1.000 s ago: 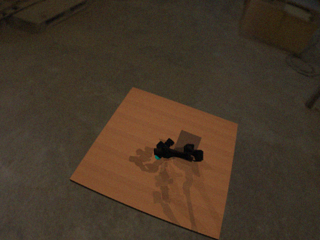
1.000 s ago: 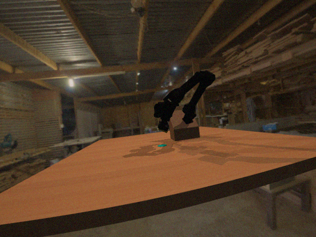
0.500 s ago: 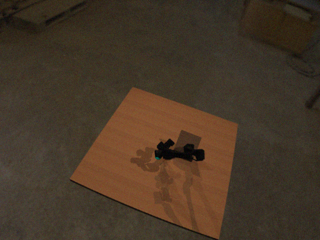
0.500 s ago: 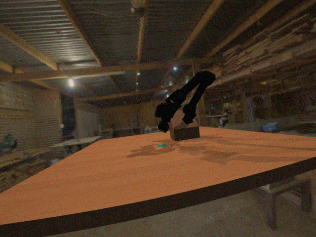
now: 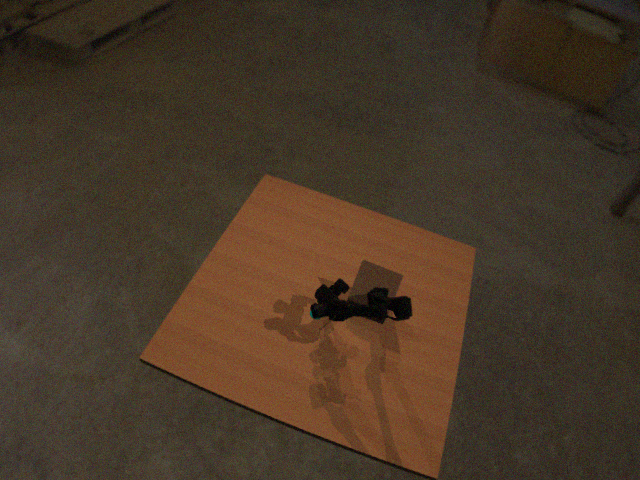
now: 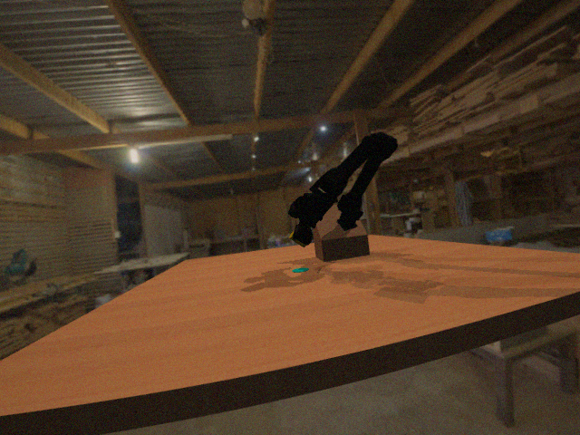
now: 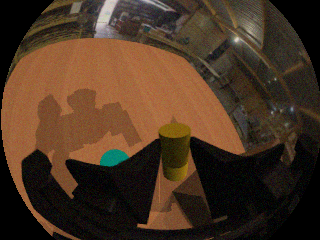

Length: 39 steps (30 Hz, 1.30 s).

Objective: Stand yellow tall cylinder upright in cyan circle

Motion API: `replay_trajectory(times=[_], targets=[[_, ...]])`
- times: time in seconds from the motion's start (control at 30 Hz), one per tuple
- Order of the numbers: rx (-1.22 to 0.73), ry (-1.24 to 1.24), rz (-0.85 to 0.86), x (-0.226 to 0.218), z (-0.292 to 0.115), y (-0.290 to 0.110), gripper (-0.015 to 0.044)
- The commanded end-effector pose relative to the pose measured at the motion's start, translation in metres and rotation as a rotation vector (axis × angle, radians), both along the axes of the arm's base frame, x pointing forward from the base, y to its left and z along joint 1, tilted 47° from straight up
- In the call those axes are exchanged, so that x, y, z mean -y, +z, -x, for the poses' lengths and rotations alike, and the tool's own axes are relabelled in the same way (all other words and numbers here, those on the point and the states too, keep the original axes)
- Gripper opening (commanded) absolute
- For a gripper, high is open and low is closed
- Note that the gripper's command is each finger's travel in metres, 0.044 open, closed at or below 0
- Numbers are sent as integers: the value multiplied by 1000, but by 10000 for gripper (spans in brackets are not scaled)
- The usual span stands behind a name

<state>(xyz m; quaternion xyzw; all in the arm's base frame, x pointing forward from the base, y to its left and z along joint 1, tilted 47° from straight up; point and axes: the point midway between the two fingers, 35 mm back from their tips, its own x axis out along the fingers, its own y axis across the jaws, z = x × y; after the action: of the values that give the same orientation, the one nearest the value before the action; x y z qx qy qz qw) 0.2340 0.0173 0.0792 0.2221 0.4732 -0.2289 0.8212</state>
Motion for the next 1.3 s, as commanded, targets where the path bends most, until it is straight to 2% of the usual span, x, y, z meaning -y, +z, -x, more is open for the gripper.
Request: replay_trajectory(times=[0.0,1.27], targets=[[25,-14,13,0,1,0,105],[266,-120,65,-3,-2,13,105]])
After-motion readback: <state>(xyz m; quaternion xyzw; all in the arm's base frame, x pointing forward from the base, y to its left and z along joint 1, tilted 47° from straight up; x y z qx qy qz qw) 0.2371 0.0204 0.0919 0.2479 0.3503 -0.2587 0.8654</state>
